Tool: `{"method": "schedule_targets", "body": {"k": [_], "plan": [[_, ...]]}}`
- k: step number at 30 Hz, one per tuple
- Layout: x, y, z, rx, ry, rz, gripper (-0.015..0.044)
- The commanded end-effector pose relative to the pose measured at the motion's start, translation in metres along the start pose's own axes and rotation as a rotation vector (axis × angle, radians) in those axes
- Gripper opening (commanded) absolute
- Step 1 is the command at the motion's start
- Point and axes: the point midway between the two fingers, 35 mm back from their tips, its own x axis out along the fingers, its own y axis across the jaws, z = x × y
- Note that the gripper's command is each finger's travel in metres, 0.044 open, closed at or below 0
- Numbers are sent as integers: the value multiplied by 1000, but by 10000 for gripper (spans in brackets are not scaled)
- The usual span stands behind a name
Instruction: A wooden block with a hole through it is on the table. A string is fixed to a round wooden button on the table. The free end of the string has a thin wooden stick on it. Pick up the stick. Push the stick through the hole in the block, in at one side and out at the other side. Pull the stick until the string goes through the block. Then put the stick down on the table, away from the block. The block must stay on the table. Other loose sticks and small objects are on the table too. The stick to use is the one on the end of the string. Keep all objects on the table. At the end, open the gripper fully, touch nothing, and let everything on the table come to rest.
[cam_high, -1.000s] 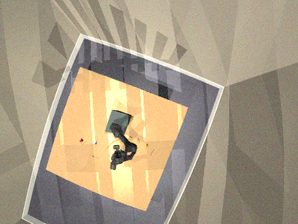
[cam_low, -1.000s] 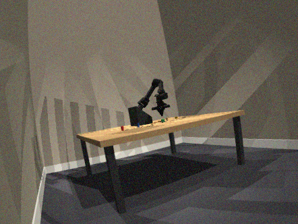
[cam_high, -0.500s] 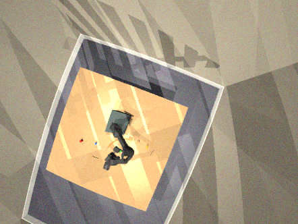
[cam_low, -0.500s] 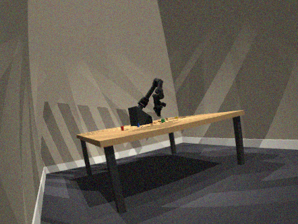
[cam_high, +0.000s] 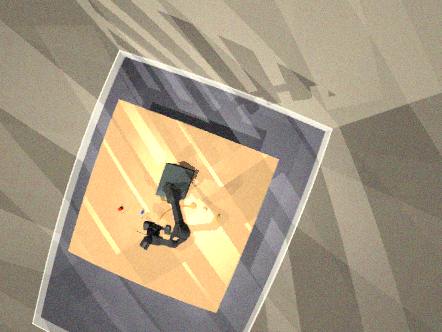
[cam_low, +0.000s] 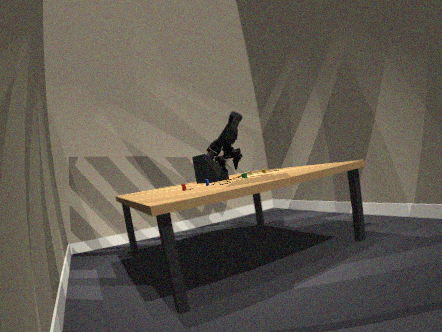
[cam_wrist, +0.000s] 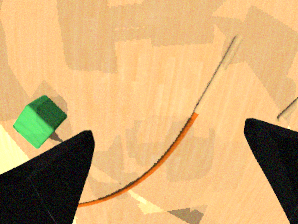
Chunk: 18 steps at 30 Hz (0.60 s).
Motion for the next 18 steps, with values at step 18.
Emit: {"method": "schedule_targets", "body": {"k": [18], "plan": [[4,-35,-9,519,15,3,309]]}}
